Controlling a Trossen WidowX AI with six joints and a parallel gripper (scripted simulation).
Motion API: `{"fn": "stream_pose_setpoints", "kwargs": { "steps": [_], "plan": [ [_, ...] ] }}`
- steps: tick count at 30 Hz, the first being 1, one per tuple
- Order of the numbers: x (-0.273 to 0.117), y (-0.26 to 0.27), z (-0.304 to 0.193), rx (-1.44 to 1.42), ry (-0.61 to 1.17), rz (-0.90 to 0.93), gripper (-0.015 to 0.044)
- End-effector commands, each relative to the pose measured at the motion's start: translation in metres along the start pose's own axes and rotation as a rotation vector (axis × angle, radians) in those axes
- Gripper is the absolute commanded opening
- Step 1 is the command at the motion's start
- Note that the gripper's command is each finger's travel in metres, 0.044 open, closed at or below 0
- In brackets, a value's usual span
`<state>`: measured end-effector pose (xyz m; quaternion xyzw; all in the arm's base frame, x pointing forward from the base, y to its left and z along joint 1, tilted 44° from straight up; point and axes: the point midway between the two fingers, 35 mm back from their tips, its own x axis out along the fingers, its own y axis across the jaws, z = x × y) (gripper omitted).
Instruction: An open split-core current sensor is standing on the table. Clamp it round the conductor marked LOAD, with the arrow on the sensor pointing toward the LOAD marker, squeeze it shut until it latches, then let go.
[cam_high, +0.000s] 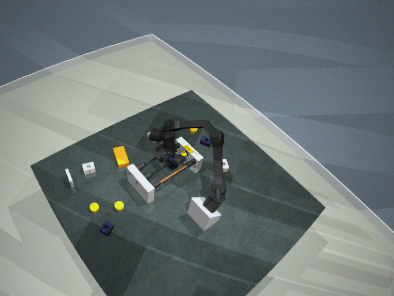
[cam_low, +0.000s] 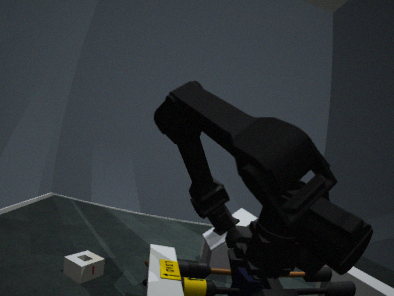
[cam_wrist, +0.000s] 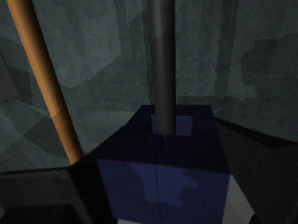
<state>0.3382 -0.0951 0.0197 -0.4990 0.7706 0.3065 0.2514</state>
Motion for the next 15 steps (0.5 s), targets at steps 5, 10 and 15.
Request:
{"fn": "stream_pose_setpoints", "kwargs": {
  "steps": [5, 10, 15],
  "plan": [
    [0.0009, -0.0001, 0.0010, 0.000, -0.003, 0.003, 0.0262],
    [0.0009, -0.0001, 0.0010, 0.000, -0.003, 0.003, 0.0262],
    [0.0000, 0.0000, 0.0000, 0.000, 0.000, 0.000, 0.0255]
  ]
}}
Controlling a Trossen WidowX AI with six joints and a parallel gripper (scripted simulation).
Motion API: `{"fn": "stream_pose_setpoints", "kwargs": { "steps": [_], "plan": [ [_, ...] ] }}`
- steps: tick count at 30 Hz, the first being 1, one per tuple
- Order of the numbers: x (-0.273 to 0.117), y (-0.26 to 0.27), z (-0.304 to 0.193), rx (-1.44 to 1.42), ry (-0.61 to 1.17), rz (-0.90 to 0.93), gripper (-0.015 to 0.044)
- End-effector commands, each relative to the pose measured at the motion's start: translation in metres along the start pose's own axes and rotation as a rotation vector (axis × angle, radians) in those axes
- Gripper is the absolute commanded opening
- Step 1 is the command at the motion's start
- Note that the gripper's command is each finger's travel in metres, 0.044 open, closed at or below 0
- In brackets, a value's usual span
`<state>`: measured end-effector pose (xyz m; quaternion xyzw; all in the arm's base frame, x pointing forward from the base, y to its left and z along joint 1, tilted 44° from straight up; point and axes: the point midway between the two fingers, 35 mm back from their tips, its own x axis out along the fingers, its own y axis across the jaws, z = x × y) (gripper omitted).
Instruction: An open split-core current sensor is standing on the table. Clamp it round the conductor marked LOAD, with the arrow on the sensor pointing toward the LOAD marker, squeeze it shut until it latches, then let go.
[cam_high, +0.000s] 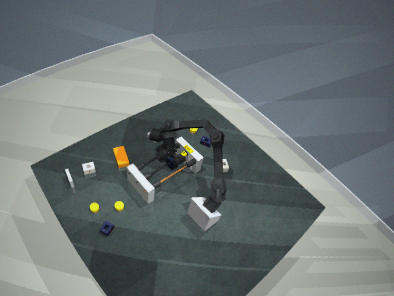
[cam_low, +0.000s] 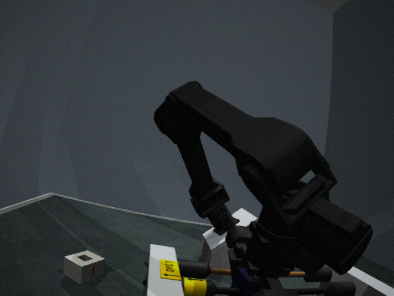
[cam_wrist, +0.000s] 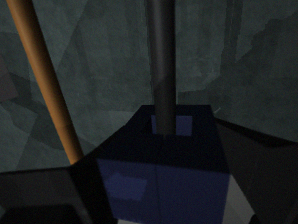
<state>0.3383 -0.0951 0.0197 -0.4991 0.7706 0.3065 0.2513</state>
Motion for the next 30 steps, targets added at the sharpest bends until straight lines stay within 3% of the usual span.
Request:
{"fn": "stream_pose_setpoints", "kwargs": {
  "steps": [1, 22, 26, 30],
  "plan": [
    [0.0000, 0.0000, 0.0000, 0.000, 0.000, 0.000, 0.0248],
    [0.0000, 0.0000, 0.0000, 0.000, 0.000, 0.000, 0.0108],
    [0.0000, 0.0000, 0.0000, 0.000, 0.000, 0.000, 0.0003],
    [0.0000, 0.0000, 0.0000, 0.000, 0.000, 0.000, 0.0000]
  ]
}}
